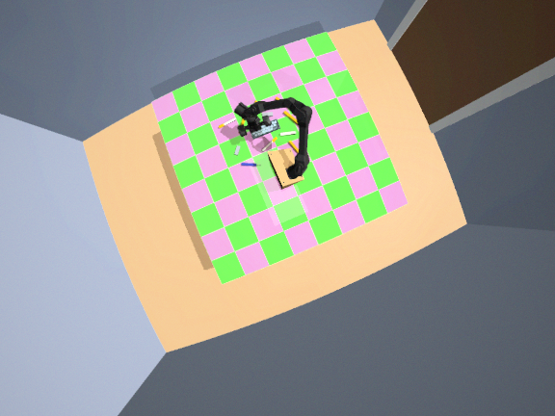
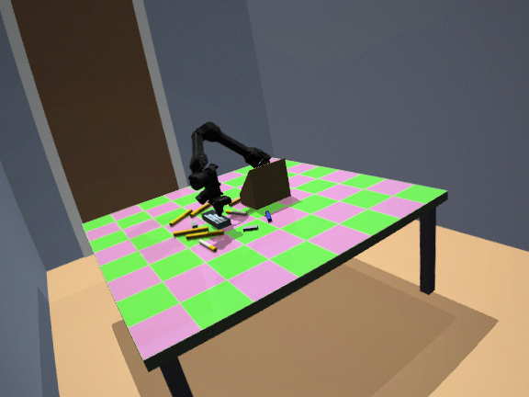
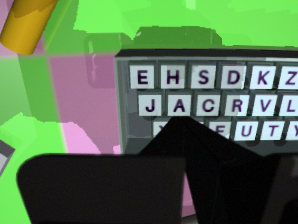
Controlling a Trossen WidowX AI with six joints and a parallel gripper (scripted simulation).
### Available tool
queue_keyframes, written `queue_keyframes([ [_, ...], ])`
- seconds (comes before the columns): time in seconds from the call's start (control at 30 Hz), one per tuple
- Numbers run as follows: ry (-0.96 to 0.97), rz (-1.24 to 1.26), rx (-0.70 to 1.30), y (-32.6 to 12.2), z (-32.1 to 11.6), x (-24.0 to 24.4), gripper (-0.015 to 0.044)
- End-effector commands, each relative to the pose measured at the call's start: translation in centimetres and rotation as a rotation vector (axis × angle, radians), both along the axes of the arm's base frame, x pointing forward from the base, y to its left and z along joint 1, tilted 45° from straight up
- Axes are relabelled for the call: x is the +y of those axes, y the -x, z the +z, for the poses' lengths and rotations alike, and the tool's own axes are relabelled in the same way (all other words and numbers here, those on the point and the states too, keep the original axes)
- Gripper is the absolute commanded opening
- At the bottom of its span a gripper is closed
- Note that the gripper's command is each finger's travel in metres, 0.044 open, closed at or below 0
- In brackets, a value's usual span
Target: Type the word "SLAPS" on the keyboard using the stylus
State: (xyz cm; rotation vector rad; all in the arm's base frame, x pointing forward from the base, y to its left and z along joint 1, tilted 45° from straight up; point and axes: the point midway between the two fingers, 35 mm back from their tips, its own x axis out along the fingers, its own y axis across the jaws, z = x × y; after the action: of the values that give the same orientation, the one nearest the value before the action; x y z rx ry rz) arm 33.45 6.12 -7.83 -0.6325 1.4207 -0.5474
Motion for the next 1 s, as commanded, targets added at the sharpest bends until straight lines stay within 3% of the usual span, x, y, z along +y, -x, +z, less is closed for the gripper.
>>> queue_keyframes([
  [0.0,0.007,0.001,0.0,-0.2,1.5,-1.5,0.0],
  [0.1,0.01,0.0,0.001,-0.2,3.8,-4.0,0.0],
  [0.53,0.01,0.0,0.001,-0.2,4.0,-4.2,0.0],
  [0.73,0.013,0.0,0.001,-0.4,7.9,-8.2,0.0],
  [0.97,0.013,0.0,0.001,-0.4,8.1,-8.4,0.0],
])
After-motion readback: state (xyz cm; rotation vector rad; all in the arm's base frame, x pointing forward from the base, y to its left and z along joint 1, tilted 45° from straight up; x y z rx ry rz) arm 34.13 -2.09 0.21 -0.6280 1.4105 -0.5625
